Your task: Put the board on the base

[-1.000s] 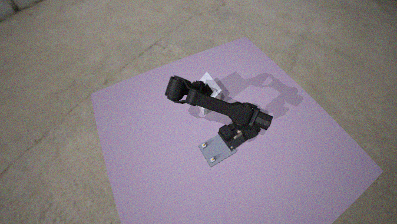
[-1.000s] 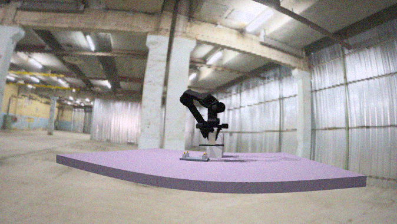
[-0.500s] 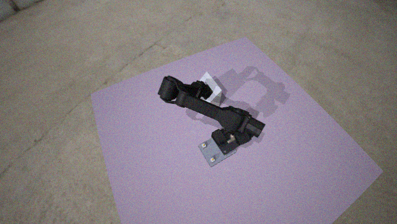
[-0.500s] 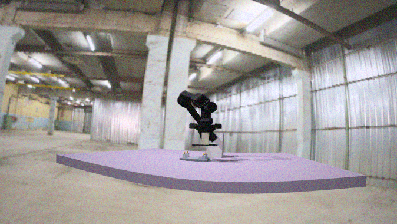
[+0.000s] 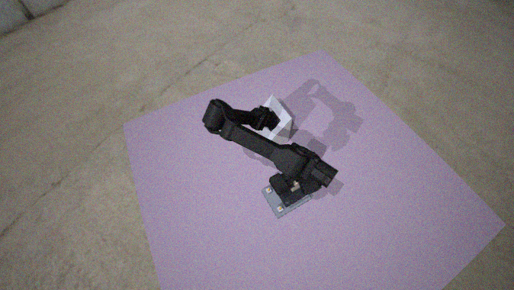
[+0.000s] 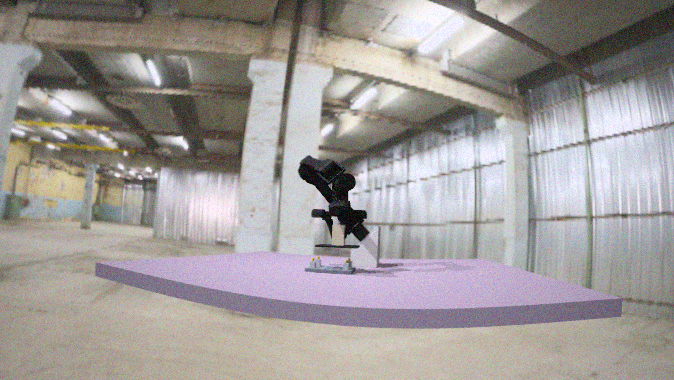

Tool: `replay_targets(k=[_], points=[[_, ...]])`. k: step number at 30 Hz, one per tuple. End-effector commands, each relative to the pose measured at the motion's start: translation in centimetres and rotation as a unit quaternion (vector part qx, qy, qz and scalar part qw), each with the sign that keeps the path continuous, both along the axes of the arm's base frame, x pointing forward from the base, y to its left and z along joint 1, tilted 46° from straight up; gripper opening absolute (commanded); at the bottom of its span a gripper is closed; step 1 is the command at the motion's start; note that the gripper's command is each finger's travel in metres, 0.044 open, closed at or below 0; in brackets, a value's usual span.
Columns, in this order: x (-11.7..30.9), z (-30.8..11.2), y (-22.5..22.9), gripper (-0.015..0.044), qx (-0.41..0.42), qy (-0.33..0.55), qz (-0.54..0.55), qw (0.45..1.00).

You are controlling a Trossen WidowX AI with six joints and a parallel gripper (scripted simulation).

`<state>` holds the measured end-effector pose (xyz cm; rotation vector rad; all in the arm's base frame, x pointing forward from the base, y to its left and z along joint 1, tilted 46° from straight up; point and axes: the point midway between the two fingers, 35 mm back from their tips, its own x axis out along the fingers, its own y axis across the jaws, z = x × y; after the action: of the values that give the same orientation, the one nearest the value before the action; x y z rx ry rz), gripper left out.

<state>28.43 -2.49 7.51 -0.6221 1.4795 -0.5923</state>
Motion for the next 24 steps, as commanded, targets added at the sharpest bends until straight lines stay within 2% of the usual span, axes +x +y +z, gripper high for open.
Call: replay_targets(k=[1, 24], points=[[-0.1, 0.9, -0.8, 0.0, -0.004, -0.004, -0.001, 1.0], [-0.3, 0.9, -1.9, 0.0, -0.004, -0.003, -0.006, 1.0]])
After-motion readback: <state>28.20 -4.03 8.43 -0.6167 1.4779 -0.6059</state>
